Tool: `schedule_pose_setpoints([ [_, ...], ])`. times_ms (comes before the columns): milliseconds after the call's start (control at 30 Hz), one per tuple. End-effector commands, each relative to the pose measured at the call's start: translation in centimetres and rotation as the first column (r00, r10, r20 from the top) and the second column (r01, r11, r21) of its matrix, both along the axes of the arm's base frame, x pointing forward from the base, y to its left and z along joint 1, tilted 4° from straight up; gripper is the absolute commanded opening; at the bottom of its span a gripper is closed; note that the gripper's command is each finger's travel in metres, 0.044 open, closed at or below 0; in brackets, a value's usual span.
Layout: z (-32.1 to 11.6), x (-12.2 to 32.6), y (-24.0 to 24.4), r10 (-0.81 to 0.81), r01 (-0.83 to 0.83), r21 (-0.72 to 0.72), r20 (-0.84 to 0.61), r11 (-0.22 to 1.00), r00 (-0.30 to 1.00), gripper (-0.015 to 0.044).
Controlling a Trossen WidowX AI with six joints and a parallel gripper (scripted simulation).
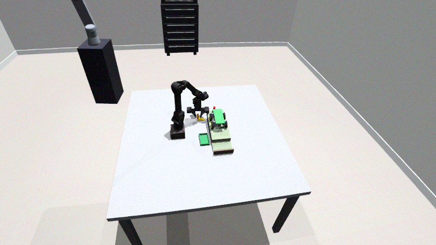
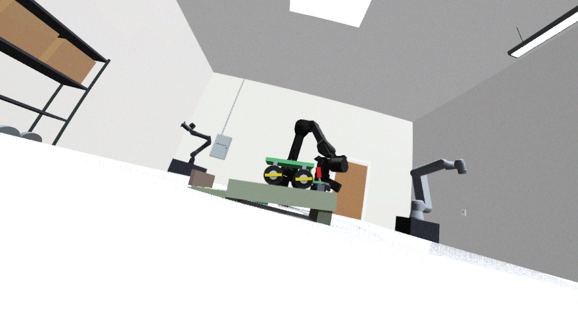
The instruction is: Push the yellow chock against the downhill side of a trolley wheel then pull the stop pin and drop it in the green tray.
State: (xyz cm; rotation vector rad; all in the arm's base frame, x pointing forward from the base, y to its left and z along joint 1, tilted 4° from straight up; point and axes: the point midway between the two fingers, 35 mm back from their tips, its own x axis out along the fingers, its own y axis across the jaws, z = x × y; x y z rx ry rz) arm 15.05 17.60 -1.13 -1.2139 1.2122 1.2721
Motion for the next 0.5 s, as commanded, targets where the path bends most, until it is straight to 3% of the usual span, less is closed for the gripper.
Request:
schedule_pose_setpoints([
  [0, 0.0, 0.0, 0.0, 0.0, 0.0, 0.001, 0.0, 1.0, 1.0, 0.0138],
  [67, 0.0, 0.0, 0.0, 0.0, 0.0, 0.001, 0.0, 1.0, 1.0, 0.0085],
  [467, 1.3, 0.1, 0.0, -0.004, 0.004, -0.001, -0.005, 1.0, 1.0, 0.0],
])
